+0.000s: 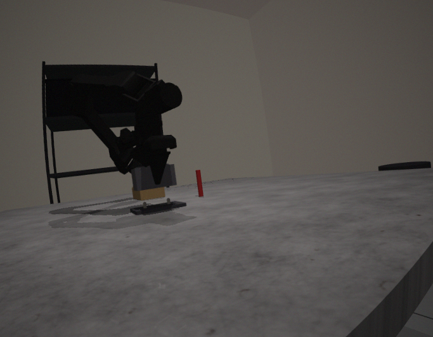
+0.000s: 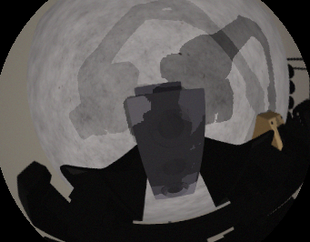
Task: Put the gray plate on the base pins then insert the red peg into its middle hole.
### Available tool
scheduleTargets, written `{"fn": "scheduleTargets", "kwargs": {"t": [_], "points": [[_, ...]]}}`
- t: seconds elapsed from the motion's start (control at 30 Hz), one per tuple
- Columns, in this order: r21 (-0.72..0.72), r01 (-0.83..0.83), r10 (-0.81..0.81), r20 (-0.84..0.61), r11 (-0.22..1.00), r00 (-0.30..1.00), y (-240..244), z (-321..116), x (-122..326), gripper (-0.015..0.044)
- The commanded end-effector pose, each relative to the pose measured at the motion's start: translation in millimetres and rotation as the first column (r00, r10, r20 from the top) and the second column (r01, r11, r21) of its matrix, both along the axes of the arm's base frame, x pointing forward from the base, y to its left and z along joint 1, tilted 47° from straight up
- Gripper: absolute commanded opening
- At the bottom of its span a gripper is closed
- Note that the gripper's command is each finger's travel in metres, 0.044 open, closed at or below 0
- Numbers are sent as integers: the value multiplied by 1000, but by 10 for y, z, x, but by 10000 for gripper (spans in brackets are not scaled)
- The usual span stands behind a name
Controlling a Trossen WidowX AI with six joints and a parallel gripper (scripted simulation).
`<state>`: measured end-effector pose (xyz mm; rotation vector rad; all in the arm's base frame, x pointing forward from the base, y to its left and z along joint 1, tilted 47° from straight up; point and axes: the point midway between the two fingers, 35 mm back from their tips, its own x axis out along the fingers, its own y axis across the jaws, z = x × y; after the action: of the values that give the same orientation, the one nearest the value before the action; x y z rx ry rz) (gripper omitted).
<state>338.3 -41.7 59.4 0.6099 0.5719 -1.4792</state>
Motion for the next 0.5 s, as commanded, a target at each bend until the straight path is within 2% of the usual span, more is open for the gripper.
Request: {"fn": "scheduleTargets", "kwargs": {"t": [0.0,0.47], "points": [[-7,-1,0,-4,1000,1000,-61,-41,-9,0],[-7,-1,1,-4,1000,1000,-186,-156,-4,0]]}}
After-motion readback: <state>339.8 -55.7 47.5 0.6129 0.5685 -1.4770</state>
